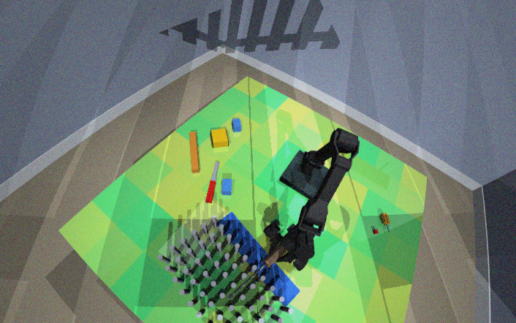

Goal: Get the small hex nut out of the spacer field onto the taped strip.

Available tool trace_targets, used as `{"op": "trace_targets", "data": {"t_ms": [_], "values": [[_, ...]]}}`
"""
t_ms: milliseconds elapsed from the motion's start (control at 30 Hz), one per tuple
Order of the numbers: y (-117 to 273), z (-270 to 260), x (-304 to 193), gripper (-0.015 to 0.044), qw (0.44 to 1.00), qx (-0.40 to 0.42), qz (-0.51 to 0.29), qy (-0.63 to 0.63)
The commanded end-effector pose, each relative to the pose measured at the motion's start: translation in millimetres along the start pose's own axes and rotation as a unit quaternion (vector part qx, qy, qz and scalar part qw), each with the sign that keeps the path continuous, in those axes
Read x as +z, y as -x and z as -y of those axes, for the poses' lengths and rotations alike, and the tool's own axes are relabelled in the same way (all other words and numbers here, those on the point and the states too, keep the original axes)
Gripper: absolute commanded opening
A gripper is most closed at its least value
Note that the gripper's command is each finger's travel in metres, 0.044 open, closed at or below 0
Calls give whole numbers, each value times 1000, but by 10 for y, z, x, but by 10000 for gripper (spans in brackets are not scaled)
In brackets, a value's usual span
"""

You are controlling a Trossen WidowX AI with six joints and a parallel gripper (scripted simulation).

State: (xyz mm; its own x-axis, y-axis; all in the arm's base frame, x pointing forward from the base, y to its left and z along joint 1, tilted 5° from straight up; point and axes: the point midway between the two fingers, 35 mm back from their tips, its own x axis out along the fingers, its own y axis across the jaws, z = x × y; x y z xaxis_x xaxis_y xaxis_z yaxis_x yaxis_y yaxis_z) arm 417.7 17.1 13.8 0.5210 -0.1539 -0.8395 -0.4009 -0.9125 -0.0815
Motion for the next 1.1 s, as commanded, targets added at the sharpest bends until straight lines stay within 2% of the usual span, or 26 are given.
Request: {"op": "trace_targets", "data": {"t_ms": [0,1067], "values": [[29,-3,14,0,1000,0,-2,-2],[132,-1,204,0,1000,0,0,-2]]}}
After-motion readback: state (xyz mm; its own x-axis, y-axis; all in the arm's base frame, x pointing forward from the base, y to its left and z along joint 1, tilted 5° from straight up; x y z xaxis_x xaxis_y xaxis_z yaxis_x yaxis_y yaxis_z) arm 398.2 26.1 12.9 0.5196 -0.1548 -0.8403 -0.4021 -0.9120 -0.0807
